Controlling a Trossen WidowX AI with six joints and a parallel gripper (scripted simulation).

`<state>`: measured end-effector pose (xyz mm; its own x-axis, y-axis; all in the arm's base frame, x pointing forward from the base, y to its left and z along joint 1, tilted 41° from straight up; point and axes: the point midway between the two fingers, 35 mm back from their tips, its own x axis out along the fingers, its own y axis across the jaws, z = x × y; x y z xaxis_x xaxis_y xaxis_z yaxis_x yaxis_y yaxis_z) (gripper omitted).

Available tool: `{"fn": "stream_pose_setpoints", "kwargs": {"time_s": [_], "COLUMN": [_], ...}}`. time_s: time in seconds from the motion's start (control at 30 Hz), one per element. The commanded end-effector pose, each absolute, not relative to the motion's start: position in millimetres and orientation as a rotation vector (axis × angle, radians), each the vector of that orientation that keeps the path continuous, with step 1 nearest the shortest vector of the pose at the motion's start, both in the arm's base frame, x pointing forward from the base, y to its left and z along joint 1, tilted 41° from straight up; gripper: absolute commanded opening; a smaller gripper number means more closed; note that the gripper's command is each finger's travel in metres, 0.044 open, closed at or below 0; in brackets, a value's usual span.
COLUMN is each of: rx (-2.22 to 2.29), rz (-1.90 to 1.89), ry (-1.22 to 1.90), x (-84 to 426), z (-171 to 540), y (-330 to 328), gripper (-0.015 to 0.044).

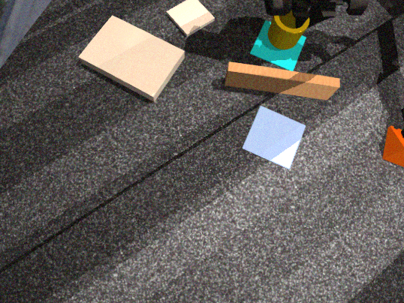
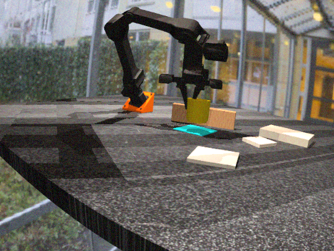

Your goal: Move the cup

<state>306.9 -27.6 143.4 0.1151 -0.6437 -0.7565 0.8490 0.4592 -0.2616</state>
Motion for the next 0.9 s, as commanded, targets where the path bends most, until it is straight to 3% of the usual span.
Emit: {"fn": "stream_pose_setpoints", "kwargs": {"time_s": [0.0,0.87], "rx": [0.255,0.26], "rz": [-1.111,-1.113], "ry": [0.947,0.946], "x": [306.9,307.9], "z": [140.1,130.4], "y": [-30.7,-39.9], "gripper": [0.0,0.0]}}
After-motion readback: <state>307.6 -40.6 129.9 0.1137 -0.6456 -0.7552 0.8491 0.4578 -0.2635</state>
